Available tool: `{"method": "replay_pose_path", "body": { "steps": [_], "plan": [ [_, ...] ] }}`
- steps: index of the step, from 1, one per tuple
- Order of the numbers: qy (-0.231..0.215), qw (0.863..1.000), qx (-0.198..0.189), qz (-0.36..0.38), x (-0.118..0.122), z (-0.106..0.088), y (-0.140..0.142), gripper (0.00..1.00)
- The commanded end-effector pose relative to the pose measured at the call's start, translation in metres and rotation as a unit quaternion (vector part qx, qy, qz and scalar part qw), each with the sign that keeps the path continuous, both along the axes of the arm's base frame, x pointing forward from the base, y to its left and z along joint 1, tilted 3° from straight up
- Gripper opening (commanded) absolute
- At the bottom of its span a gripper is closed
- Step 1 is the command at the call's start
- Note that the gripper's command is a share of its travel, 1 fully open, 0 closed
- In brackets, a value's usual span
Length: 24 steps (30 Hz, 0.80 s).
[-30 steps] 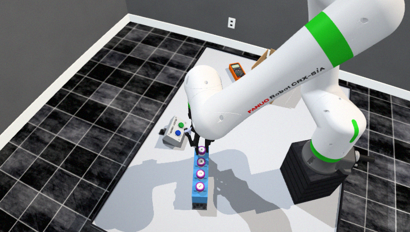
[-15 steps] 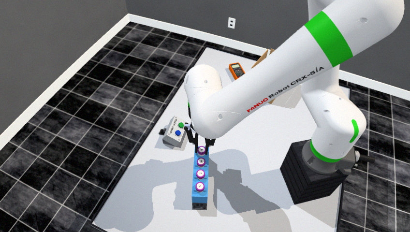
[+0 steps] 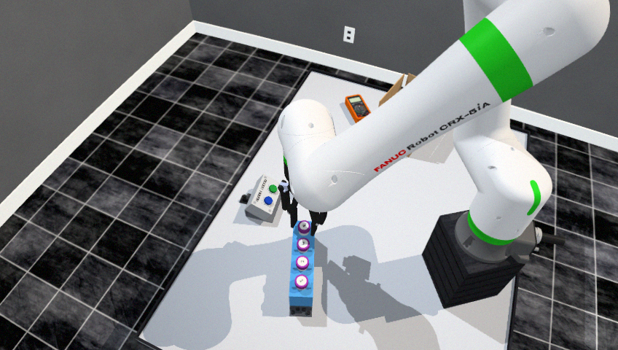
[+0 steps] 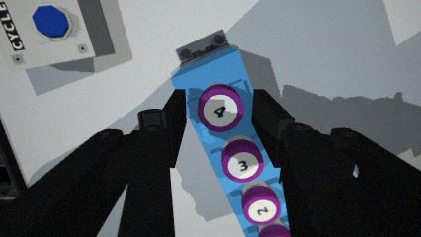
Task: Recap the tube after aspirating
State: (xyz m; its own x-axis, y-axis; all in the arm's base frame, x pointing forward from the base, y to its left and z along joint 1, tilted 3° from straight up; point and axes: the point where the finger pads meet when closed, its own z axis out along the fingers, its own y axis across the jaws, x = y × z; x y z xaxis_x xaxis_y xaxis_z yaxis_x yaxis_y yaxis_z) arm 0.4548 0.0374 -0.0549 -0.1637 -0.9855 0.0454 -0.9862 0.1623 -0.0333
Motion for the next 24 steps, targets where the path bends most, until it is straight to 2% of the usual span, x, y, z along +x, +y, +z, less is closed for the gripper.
{"method": "replay_pose_path", "body": {
  "steps": [1,8,14,18,22,24],
  "plan": [
    [-0.001,1.0,0.0,0.0,0.0006,0.0005,0.0002,0.41],
    [-0.001,1.0,0.0,0.0,0.0006,0.0006,0.0001,0.41],
    [0.005,0.993,-0.003,0.12,0.0006,0.0015,0.0002,0.41],
    [0.009,0.98,-0.005,0.198,0.0005,0.0015,0.0003,0.41],
    [0.013,0.961,-0.007,0.276,0.0006,0.0015,0.0002,0.41],
    [0.013,0.961,-0.007,0.276,0.0006,0.0015,0.0002,0.41]
  ]
}}
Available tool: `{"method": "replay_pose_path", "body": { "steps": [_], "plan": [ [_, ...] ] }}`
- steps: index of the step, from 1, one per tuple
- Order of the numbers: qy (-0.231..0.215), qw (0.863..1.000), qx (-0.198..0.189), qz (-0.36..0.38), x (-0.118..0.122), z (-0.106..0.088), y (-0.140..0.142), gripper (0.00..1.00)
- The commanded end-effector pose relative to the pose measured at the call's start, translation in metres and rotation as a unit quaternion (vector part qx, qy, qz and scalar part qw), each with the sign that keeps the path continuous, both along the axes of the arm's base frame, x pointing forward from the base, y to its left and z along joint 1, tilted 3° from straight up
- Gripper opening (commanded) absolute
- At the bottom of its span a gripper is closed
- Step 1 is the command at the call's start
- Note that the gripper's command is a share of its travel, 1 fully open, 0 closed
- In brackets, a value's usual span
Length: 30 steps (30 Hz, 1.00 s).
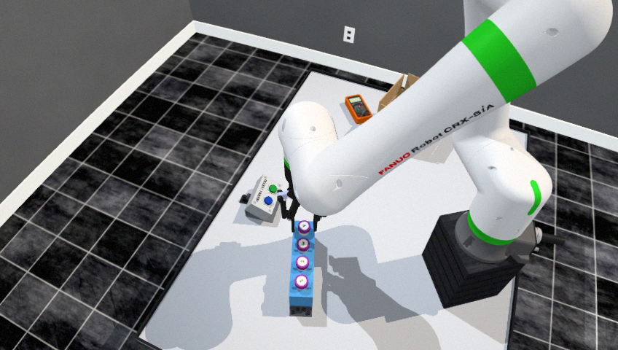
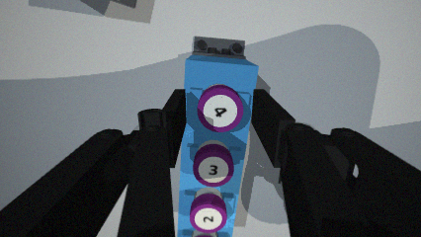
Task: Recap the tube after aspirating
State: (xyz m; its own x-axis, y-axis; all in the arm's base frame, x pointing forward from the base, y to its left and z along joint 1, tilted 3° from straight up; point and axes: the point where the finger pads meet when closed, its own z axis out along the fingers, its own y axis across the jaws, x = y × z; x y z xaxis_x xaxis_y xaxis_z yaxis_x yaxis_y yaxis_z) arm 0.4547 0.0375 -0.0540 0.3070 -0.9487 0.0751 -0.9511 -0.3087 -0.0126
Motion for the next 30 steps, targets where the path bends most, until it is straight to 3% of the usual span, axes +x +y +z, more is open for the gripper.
{"method": "replay_pose_path", "body": {
  "steps": [1,6,11,12,26,30],
  "plan": [
    [0.008,0.998,0.007,0.061,0.0006,0.0006,0.0001,0.41],
    [0.013,0.988,0.004,0.153,0.0006,0.0006,0.0001,0.41],
    [0.013,0.988,0.004,0.153,0.0008,0.0007,0.0001,0.41],
    [0.013,0.988,0.004,0.153,0.0008,0.0007,0.0001,0.3],
    [0.013,0.988,0.004,0.153,0.0008,0.0007,0.0001,0.3],
    [0.009,0.996,0.006,0.087,0.0008,0.0007,0.0001,0.3]
  ]
}}
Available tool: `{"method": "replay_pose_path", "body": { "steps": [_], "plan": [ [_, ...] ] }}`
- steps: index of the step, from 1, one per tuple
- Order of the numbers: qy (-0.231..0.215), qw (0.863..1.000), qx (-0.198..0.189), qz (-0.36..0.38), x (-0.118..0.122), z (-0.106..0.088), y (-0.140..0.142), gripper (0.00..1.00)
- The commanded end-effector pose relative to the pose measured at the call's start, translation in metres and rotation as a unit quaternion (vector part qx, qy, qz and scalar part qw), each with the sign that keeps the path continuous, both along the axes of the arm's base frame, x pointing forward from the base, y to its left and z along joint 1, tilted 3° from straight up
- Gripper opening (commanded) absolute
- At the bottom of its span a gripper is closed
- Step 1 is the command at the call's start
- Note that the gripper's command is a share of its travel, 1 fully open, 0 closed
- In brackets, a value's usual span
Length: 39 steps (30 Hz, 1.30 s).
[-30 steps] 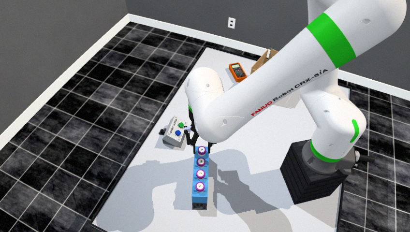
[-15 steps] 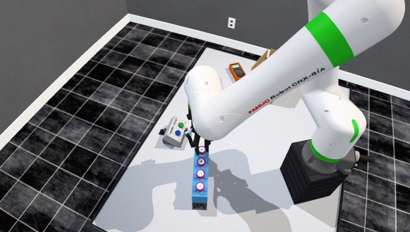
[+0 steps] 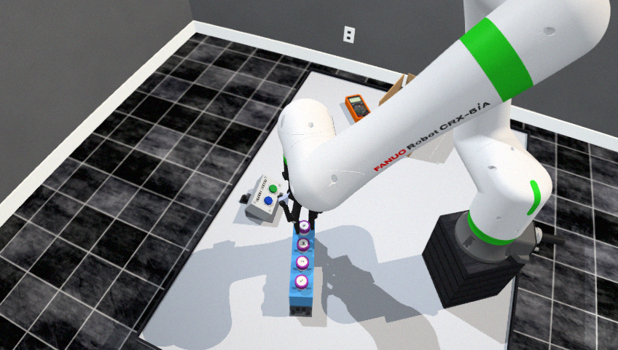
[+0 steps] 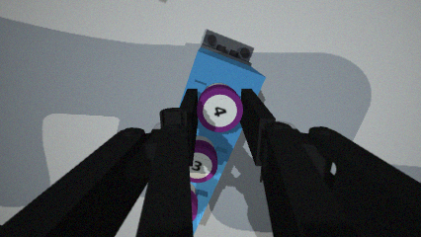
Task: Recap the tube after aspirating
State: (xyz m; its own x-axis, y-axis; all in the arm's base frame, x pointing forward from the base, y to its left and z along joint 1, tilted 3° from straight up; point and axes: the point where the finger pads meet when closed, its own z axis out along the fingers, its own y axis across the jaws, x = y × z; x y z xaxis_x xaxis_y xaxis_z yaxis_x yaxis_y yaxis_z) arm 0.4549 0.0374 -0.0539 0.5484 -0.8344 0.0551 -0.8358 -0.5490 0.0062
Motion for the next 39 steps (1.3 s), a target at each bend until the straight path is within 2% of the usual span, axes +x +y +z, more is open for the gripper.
{"method": "replay_pose_path", "body": {
  "steps": [1,4,10,19,21,24,27,28,39],
  "plan": [
    [-0.004,0.998,0.001,-0.063,0.0006,0.0006,0.0002,0.3],
    [-0.005,0.997,0.002,-0.08,0.0006,0.0006,0.0002,0.3],
    [-0.01,0.984,0.004,-0.179,0.0006,0.0006,0.0002,0.3],
    [-0.017,0.946,0.008,-0.323,0.0006,0.0006,0.0001,0.3],
    [-0.017,0.946,0.008,-0.323,0.0006,0.0006,0.0001,0.3],
    [-0.019,0.931,0.009,-0.363,0.0006,0.0005,0.0002,0.3],
    [-0.019,0.931,0.009,-0.363,0.0006,0.0005,0.0002,0.3],
    [-0.019,0.931,0.009,-0.363,0.0006,-0.0006,0.0001,0.41],
    [-0.019,0.931,0.009,-0.363,0.0006,-0.0006,0.0001,0.41]
  ]
}}
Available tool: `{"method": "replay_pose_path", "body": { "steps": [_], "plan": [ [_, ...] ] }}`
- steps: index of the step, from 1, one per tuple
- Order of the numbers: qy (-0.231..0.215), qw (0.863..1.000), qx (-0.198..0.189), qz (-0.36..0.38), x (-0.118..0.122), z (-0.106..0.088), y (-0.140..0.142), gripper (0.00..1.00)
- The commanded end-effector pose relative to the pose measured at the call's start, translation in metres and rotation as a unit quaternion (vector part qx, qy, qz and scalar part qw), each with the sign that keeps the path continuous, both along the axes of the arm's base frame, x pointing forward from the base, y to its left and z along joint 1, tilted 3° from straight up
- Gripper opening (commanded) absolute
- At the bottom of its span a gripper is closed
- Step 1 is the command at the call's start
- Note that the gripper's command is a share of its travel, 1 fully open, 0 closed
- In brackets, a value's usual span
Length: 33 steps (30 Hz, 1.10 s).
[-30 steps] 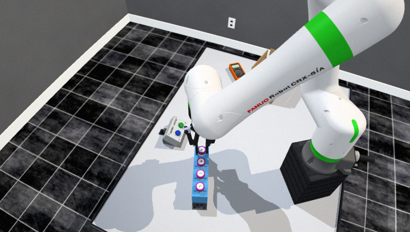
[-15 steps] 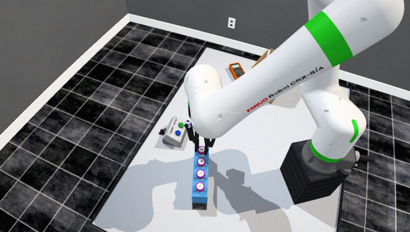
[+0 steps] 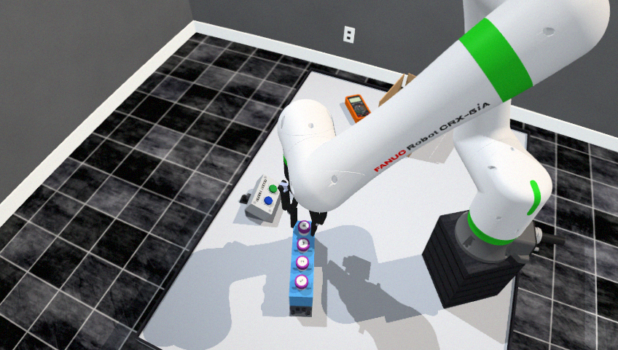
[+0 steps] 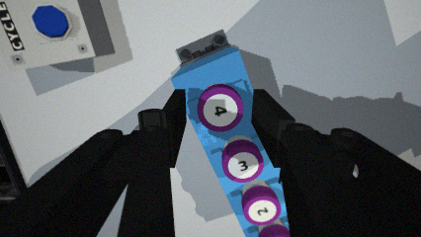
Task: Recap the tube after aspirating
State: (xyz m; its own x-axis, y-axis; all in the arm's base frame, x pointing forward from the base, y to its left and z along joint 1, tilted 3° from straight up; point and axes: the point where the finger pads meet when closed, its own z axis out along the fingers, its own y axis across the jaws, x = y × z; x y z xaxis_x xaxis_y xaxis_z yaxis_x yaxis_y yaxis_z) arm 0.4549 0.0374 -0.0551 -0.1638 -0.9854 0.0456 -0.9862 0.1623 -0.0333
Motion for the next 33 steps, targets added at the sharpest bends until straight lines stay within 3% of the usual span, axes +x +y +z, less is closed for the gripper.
{"method": "replay_pose_path", "body": {
  "steps": [1,7,14,16,21,26,33],
  "plan": [
    [-0.001,1.0,0.0,0.0,0.0007,0.0006,0.0001,0.41],
    [0.005,0.993,-0.003,0.12,0.0006,0.0015,0.0002,0.41],
    [0.012,0.966,-0.007,0.257,0.0006,0.0015,0.0002,0.41],
    [0.012,0.966,-0.007,0.257,0.0006,0.0015,0.0002,0.41],
    [0.017,0.936,-0.009,0.352,0.0006,0.0015,0.0002,0.41],
    [0.022,0.897,-0.012,0.442,0.0006,0.0015,0.0002,0.41],
    [0.022,0.897,-0.012,0.442,0.0006,0.0015,0.0003,0.41]
  ]
}}
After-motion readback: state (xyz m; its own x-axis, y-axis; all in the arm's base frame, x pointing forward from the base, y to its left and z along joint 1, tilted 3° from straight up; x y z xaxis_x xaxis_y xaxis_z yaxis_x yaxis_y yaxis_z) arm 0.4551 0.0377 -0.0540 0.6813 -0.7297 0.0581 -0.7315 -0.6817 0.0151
